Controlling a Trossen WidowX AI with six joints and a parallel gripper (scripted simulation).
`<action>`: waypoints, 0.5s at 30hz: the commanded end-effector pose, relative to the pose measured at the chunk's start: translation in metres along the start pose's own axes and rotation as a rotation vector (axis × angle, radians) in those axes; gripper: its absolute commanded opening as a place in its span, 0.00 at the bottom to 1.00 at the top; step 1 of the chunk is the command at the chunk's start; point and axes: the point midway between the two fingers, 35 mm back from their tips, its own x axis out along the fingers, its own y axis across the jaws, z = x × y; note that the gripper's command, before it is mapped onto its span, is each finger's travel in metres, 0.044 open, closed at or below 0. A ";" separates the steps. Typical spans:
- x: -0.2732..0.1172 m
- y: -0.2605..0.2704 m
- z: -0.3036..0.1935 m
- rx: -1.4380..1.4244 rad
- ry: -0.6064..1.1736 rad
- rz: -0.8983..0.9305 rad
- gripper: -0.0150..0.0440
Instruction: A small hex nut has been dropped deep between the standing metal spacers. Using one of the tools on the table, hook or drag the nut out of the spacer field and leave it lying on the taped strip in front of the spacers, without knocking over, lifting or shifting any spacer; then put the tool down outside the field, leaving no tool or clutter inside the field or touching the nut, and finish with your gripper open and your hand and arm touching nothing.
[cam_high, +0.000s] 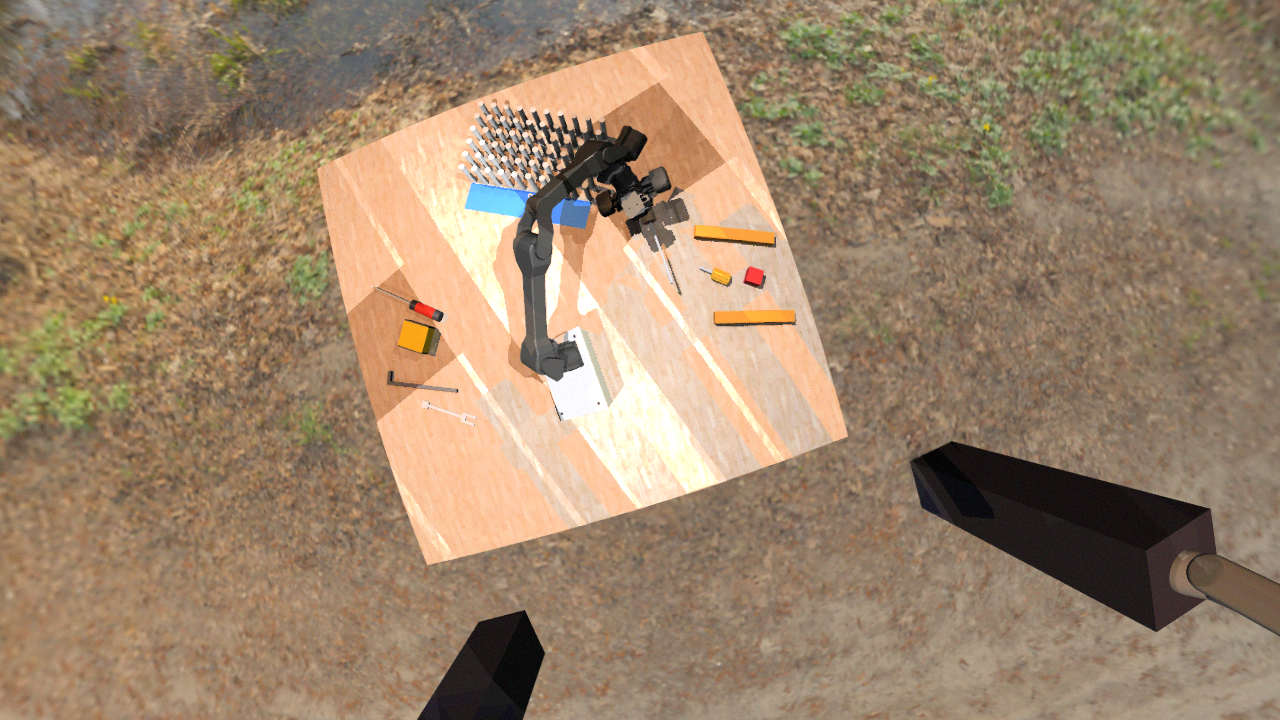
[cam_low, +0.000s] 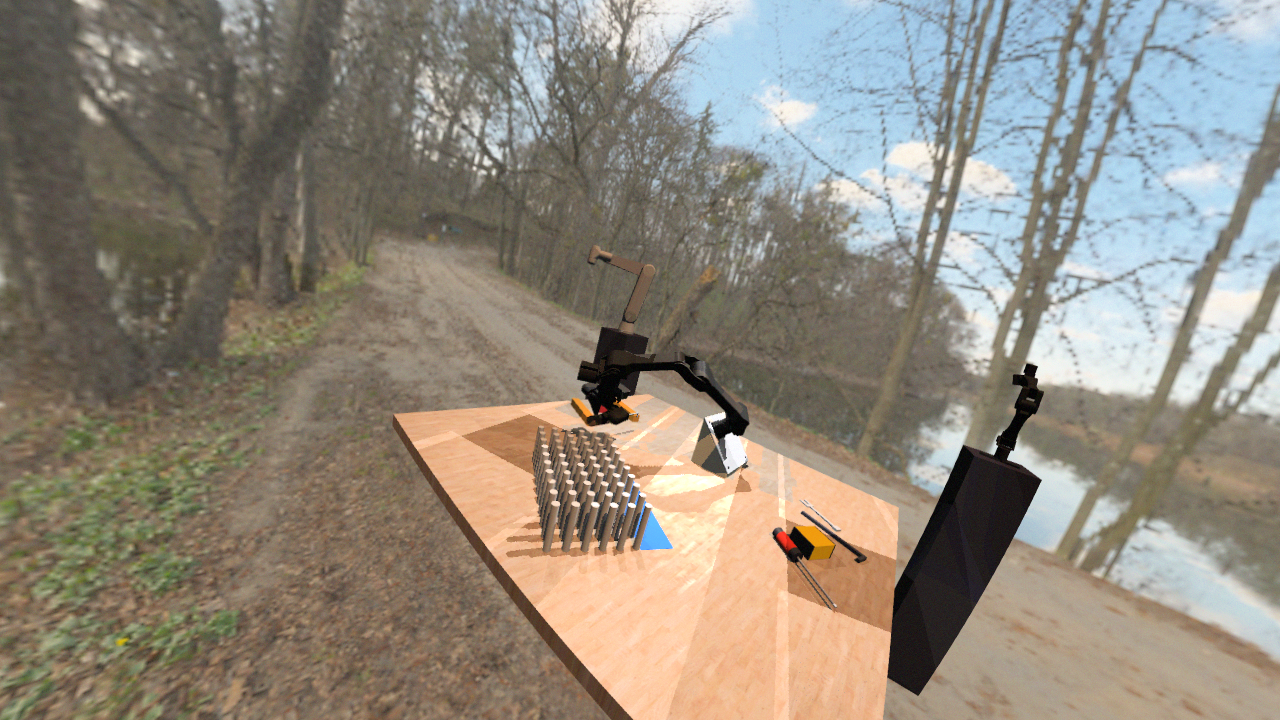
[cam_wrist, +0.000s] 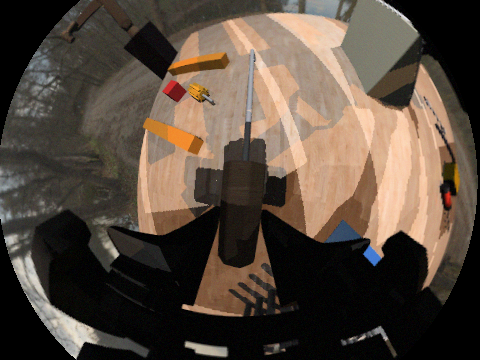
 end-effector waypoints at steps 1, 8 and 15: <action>0.005 -0.001 -0.001 0.007 0.000 -0.002 0.25; 0.012 -0.004 -0.002 0.010 -0.001 -0.004 0.25; 0.020 -0.006 -0.004 0.012 -0.002 -0.006 0.25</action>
